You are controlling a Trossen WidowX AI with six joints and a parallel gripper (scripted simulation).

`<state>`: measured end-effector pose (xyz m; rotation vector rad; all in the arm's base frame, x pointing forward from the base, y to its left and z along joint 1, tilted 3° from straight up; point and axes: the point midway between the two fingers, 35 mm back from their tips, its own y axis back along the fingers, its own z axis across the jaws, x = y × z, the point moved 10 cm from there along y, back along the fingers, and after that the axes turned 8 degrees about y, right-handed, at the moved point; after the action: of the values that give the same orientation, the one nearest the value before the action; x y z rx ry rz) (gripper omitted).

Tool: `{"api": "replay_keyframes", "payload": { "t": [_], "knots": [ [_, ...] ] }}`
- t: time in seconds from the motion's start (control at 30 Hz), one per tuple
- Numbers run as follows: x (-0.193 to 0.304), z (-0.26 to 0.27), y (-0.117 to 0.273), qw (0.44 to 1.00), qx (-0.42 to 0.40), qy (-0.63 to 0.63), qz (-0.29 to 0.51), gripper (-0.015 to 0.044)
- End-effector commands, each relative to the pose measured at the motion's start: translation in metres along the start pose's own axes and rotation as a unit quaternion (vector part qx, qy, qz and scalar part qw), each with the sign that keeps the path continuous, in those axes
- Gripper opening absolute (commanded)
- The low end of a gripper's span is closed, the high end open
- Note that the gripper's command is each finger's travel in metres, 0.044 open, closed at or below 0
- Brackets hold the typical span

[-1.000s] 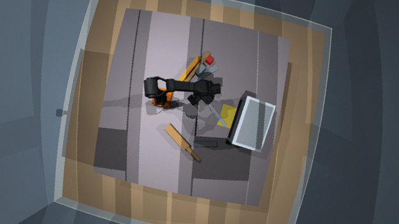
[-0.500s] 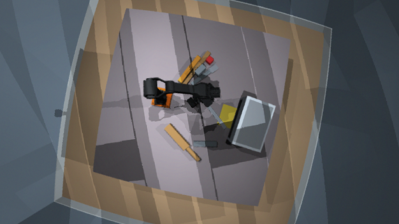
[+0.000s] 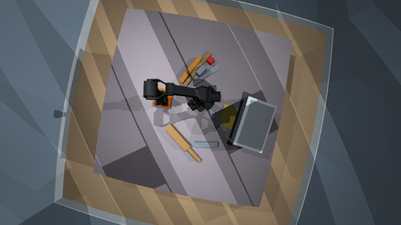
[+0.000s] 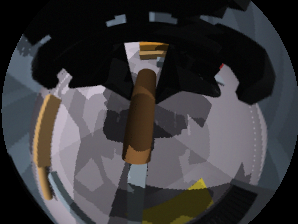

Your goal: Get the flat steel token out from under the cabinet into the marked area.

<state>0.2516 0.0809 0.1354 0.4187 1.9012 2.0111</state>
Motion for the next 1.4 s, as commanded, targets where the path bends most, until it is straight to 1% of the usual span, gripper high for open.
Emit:
{"api": "replay_keyframes", "payload": {
  "t": [0.0,1.37],
  "knots": [
    [-0.003,-0.005,0.001,1.0,0.0,-0.001,-0.002,0.0],
    [-0.025,-0.04,0.001,1.0,0.001,-0.001,-0.003,0.0]
  ]
}}
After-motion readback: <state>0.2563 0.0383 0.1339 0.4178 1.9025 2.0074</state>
